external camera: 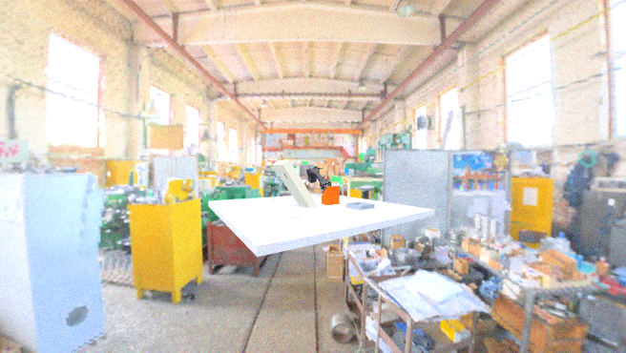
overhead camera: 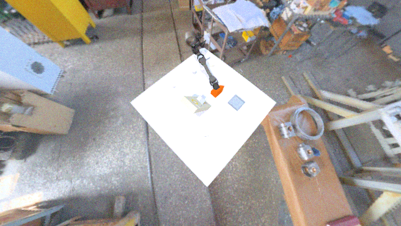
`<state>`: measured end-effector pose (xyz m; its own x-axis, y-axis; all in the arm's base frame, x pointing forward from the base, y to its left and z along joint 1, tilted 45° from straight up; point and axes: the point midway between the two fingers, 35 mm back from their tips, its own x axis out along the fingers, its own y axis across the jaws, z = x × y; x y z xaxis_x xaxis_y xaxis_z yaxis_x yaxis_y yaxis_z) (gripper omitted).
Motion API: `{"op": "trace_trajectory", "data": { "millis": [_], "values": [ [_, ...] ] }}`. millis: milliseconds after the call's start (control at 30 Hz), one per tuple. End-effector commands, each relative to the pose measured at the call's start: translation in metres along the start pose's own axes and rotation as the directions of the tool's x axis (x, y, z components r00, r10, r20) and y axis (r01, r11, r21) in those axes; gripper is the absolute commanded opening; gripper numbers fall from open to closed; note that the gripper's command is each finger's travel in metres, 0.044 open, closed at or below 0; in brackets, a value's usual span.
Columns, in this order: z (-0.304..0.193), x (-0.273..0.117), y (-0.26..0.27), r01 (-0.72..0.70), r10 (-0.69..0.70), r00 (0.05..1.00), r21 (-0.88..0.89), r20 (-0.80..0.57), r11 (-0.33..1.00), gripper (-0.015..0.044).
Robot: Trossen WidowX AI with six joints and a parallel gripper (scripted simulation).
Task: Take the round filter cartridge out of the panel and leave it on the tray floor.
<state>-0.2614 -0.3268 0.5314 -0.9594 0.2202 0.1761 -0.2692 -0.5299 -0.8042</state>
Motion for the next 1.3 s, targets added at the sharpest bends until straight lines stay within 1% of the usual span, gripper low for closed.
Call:
{"op": "trace_trajectory", "data": {
  "millis": [0,133,333,533,667,900,1033,1267],
  "values": [
    [0.000,-0.001,0.000,-0.001,0.001,1.000,0.000,0.002,1.000,0.0374],
    [0.008,-0.015,0.003,-0.023,0.022,0.999,0.010,0.043,1.000,0.0269],
    [0.029,-0.061,0.010,-0.095,0.088,0.982,0.035,0.167,0.995,0.0111],
    [0.051,-0.144,0.014,-0.232,0.195,0.909,0.059,0.368,0.971,0.0110],
    [0.057,-0.202,0.012,-0.330,0.262,0.830,0.055,0.492,0.942,0.0110],
    [0.051,-0.286,0.006,-0.471,0.352,0.679,0.013,0.644,0.882,0.0110],
    [0.040,-0.338,-0.001,-0.550,0.399,0.565,-0.030,0.722,0.835,0.0110],
    [-0.003,-0.435,-0.022,-0.679,0.466,0.300,-0.157,0.832,0.717,0.0110]
  ]
}}
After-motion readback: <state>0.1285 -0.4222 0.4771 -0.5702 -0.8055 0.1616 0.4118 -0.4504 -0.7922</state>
